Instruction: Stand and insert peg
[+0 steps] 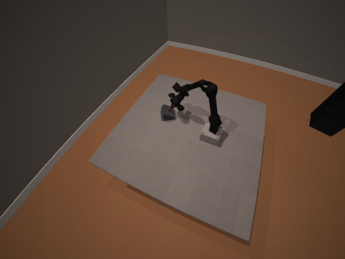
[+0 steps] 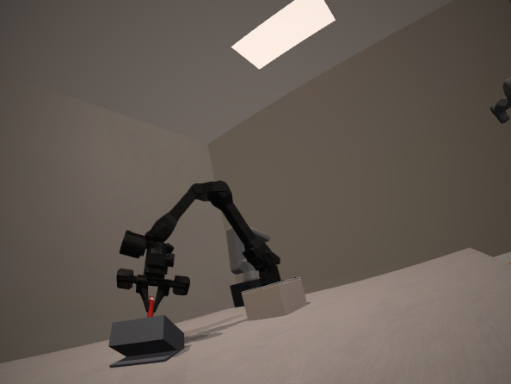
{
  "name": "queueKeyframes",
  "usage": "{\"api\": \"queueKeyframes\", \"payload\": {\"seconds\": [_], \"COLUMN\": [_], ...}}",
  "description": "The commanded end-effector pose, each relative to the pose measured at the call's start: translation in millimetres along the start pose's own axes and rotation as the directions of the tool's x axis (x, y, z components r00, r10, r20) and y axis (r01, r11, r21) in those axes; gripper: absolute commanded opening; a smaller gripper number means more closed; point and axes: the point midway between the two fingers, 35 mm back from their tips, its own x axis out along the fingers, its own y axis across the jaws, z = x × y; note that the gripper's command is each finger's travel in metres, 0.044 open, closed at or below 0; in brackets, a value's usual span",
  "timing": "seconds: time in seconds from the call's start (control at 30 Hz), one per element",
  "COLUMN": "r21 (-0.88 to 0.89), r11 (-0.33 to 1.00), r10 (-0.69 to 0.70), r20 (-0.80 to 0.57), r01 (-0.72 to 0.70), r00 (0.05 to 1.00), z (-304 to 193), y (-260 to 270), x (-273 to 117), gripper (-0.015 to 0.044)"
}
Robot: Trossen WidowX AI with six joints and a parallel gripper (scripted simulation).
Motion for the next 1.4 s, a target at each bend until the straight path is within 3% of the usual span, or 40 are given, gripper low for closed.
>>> {"api": "queueKeyframes", "payload": {"seconds": [0.0, 1.37], "r21": [0.006, 0.006], "r11": [1.0, 1.0], "r10": [0.001, 0.0], "r20": [-0.003, -0.002], "r01": [-0.001, 0.0], "r00": [1.0, 1.0], "z": [-1, -2], "y": [0, 0], "x": [3, 27], "gripper": [0.0, 0.0]}}
